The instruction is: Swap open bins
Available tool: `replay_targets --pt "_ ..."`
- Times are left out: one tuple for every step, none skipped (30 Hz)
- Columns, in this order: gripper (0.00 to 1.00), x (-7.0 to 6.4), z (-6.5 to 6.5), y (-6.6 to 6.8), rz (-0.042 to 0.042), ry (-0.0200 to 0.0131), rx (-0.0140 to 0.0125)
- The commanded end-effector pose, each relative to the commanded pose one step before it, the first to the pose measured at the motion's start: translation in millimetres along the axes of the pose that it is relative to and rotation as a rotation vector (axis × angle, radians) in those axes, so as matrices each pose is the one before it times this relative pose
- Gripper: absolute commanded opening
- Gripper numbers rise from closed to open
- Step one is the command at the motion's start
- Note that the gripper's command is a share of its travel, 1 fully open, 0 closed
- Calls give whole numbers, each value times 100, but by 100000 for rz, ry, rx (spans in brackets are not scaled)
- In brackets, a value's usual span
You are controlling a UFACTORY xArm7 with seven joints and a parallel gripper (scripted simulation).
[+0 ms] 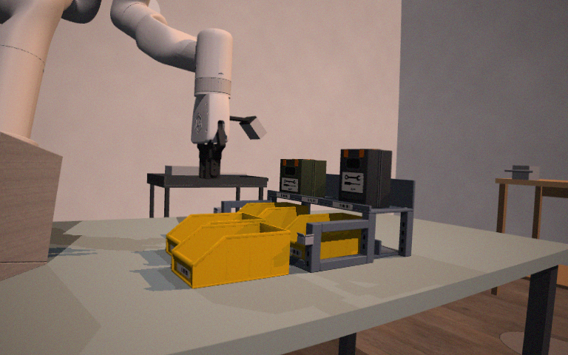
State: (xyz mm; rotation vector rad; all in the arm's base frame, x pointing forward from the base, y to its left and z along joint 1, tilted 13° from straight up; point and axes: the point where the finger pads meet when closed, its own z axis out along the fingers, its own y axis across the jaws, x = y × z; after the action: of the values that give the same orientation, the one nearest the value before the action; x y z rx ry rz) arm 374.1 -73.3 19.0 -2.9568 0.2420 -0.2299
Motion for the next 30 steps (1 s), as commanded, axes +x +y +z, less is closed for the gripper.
replay_targets --pt "26 98 246 34 78 275 -22" --pt "26 1 112 -1 0 0 0" --pt "26 0 122 -2 1 0 1" --pt "26 0 132 -2 1 0 1" --pt "26 2 141 -2 -2 1 -1" --pt "26 1 149 -2 0 0 0" --pt "26 0 158 -2 2 -1 2" --pt "26 2 166 -2 -2 1 -2" --pt "26 1 173 -2 0 0 0" --pt "26 0 180 -2 1 -1 1" --pt "26 2 186 -2 -2 1 -1" --pt "26 0 192 -2 1 -1 1" --pt "26 0 0 0 0 0 0" --pt "26 0 0 0 0 0 0" --pt "26 2 197 -2 -1 1 -1" --pt "26 1 201 -2 0 0 0" --pt "26 1 204 -3 1 -1 1" --pt "26 2 207 -3 -1 1 -1" --pt "26 0 208 -2 2 -1 2" --pt "26 3 209 -3 -2 1 -2" --pt "26 1 209 -3 1 -1 1" --pt "26 2 208 -3 -1 0 -1" --pt "26 1 206 -3 0 0 0" --pt "26 1 203 -2 1 -1 1" --pt "26 2 199 -3 -1 1 -1" --pt "26 0 194 -2 2 -1 2" --pt "26 2 189 -2 -2 1 -2" --pt "26 1 182 -2 0 0 0" --pt "26 0 175 -2 1 -1 1" --pt "26 0 0 0 0 0 0"
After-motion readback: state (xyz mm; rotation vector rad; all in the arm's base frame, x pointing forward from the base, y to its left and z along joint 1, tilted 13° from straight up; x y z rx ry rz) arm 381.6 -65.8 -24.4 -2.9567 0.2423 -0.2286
